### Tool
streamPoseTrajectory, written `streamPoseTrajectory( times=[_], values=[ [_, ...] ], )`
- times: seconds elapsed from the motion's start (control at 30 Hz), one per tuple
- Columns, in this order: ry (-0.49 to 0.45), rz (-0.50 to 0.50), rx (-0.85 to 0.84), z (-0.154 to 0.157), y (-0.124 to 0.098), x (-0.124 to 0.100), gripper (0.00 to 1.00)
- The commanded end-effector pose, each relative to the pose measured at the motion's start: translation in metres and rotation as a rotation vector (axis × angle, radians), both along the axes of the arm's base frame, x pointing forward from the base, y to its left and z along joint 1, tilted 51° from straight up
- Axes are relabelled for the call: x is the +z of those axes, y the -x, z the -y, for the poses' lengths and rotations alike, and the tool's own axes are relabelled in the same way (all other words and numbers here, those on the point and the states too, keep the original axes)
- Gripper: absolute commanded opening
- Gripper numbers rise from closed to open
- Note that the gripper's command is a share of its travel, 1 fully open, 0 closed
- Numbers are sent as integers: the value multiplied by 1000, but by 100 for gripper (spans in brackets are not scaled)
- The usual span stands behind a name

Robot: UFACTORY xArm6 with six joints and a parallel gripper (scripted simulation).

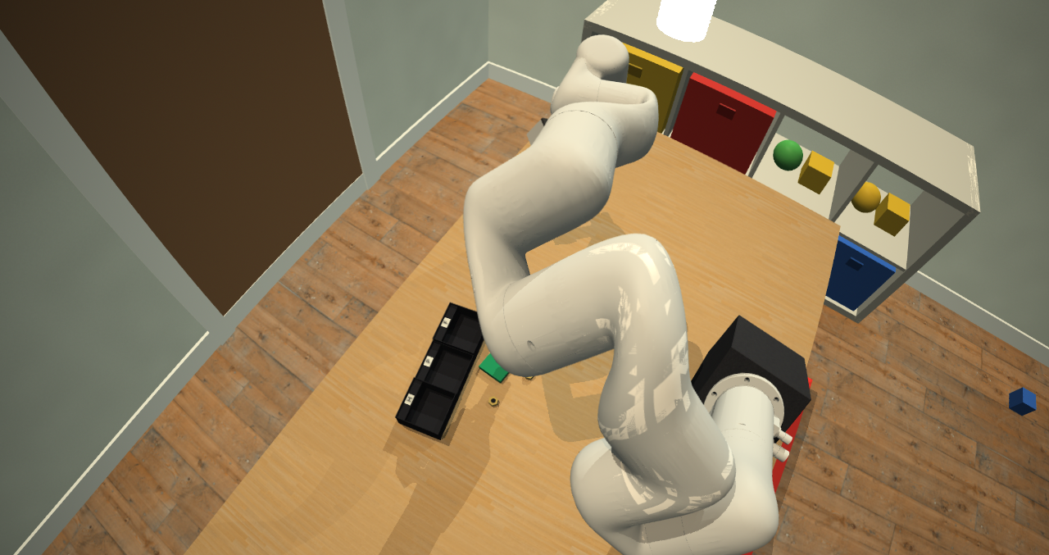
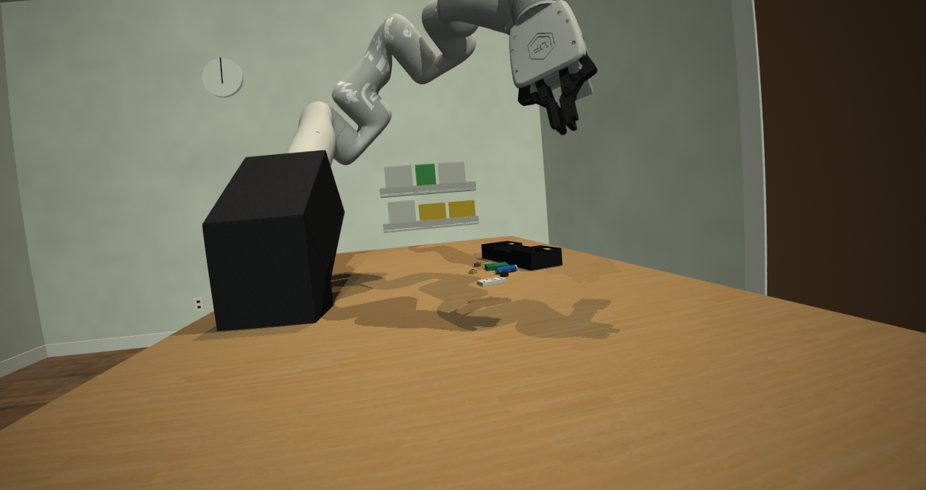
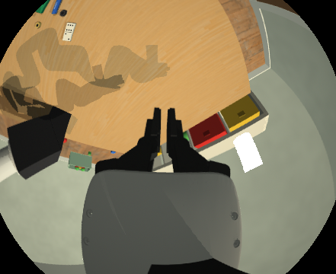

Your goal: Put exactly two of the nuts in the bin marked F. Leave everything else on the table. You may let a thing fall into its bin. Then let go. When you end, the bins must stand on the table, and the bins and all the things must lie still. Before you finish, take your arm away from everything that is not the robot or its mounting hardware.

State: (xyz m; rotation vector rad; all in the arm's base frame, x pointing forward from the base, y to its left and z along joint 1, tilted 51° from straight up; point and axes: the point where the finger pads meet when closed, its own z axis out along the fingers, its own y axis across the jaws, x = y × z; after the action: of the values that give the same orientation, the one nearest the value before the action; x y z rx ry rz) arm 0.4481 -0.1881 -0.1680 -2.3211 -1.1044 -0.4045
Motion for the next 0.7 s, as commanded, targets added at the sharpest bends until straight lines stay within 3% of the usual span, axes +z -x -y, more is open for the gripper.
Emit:
streamPoseTrajectory(
  times=[0.0,0.67],
  values=[
    [-15,-31,-48,-7,-1,11,7],
    [-115,-208,-247,-81,7,88,7]
  ],
)
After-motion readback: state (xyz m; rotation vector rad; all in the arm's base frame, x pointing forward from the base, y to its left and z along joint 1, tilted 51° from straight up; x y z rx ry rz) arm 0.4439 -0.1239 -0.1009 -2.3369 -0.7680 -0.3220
